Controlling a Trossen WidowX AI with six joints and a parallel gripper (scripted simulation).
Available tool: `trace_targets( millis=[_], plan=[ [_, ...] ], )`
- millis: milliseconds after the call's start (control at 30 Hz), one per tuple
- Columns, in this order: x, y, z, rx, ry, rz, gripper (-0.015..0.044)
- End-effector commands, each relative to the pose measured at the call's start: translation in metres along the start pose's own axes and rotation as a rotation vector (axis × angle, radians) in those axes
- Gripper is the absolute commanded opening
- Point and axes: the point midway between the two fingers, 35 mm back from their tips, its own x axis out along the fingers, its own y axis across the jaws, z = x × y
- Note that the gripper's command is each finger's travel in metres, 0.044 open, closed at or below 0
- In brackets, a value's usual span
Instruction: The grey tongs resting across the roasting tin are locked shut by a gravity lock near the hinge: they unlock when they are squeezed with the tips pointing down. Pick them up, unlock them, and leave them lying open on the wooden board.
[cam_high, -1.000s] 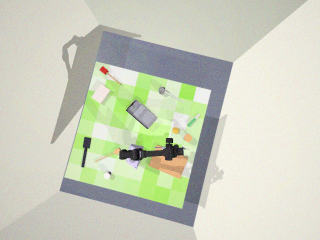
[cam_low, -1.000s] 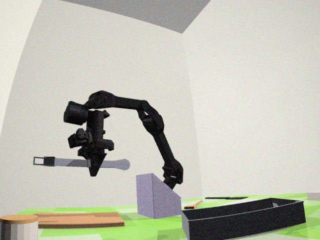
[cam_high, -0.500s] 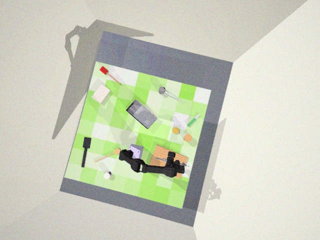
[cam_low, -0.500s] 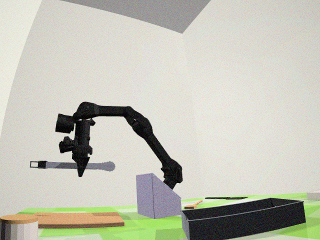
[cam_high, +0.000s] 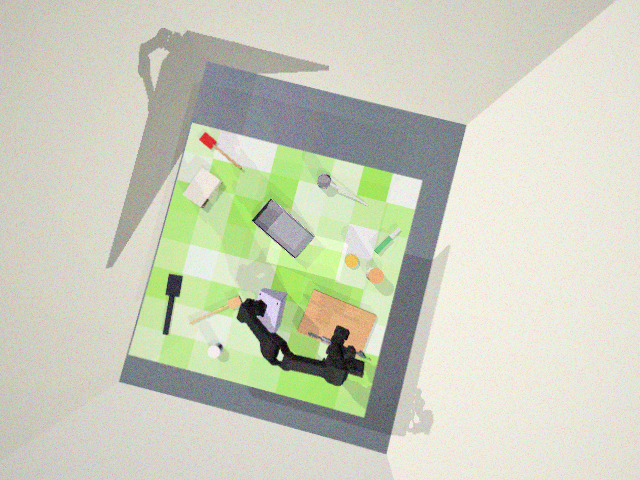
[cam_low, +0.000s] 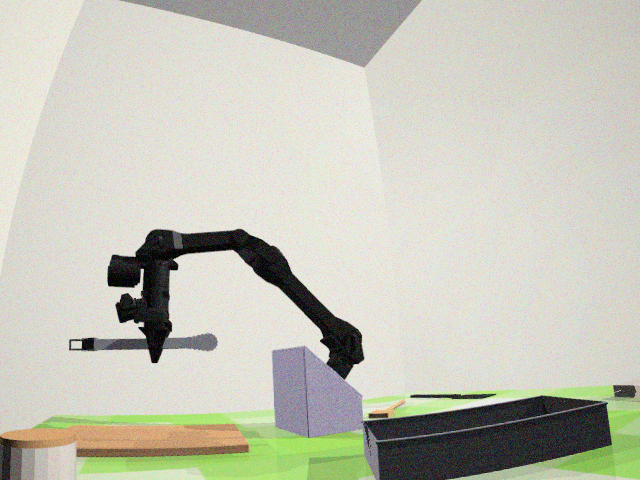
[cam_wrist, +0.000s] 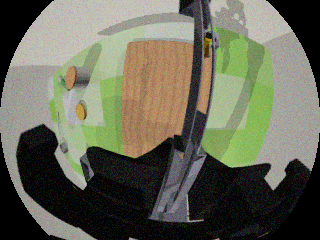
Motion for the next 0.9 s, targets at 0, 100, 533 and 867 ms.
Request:
trace_targets(
  millis=[0,100,533,867],
  plan=[
    [-0.003,-0.004,0.003,-0.003,-0.012,-0.007,-0.0150],
    [-0.003,-0.004,0.003,-0.003,-0.014,-0.007,-0.0150],
    [0.005,-0.002,0.014,-0.005,-0.145,-0.003,-0.0150],
    [0.011,-0.001,0.021,-0.004,-0.263,0.000,-0.0150]
  ],
)
